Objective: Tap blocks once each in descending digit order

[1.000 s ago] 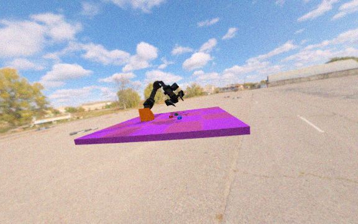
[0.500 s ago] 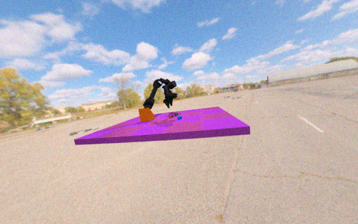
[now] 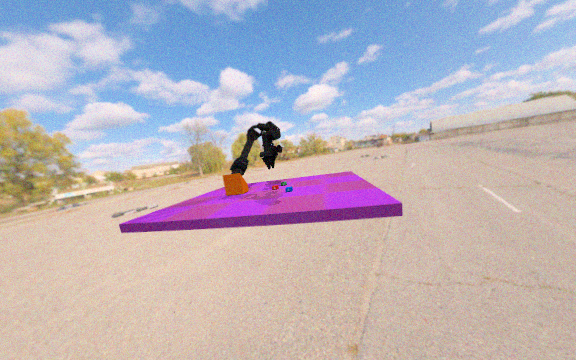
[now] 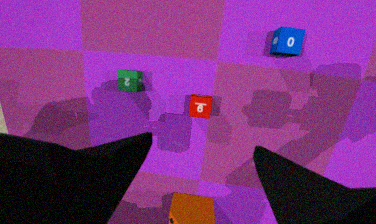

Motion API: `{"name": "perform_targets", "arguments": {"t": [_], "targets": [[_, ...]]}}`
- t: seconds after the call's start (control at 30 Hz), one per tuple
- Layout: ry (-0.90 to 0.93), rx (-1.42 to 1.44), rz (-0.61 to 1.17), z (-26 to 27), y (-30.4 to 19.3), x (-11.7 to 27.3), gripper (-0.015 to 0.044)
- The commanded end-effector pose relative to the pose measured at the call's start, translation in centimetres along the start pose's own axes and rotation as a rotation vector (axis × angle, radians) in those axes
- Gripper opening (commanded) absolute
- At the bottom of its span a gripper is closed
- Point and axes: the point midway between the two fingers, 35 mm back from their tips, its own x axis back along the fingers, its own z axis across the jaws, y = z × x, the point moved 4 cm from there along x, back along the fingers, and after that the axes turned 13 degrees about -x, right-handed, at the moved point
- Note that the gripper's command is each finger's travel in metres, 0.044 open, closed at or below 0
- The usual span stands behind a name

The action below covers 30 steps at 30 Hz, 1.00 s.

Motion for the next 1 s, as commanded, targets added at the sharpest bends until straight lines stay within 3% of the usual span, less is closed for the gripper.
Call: {"name": "perform_targets", "arguments": {"t": [0.0, 0.5, 0.77, 0.97], "targets": [[0.007, -0.012, 0.000, 0.0, 0.2, 0.1, 0.0400], [0.006, -0.013, 0.000, 0.3, 0.3, 0.1, 0.0400], [0.011, -0.012, -0.001, 12.9, 1.0, 0.2, 0.0400], [0.012, -0.011, 0.000, 13.2, 1.0, 0.2, 0.0400]]}}
